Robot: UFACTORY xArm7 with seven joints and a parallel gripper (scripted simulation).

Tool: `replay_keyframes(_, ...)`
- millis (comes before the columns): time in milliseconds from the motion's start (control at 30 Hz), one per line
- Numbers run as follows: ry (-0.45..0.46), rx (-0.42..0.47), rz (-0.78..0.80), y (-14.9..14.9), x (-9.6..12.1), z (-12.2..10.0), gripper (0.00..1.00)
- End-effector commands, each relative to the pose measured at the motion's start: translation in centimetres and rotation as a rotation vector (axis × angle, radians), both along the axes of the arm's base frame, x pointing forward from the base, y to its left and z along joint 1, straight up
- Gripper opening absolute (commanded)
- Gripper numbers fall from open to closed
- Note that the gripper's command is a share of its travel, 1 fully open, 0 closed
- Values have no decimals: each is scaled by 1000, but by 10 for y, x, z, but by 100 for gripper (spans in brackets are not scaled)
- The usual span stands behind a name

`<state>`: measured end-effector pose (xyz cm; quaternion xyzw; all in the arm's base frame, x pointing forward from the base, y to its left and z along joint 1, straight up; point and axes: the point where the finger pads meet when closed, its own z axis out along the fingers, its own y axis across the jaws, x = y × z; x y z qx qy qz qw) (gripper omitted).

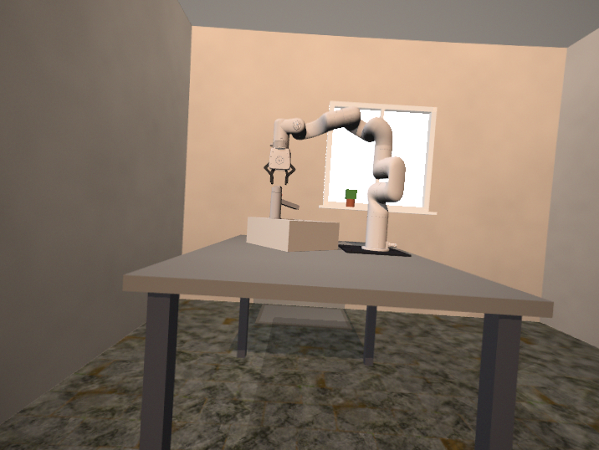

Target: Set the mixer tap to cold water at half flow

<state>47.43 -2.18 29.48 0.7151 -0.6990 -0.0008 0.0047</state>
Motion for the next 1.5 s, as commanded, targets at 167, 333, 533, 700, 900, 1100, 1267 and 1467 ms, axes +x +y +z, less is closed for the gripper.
replay_keyframes(167, -5, 0, 0, 0, 1, 2, 66)
replay_keyframes(333, -5, 0, 0, 0, 1, 2, 66)
replay_keyframes(533, -5, 0, 0, 0, 1, 2, 66)
replay_keyframes(700, -5, 0, 0, 0, 1, 1, 66)
replay_keyframes(900, -5, 0, 0, 0, 1, -2, 66)
replay_keyframes(1100, -5, 0, 0, 0, 1, -5, 66)
replay_keyframes(1267, -5, 0, 0, 0, 1, -9, 66)
replay_keyframes(1467, -5, 0, 0, 0, 1, -16, 66)
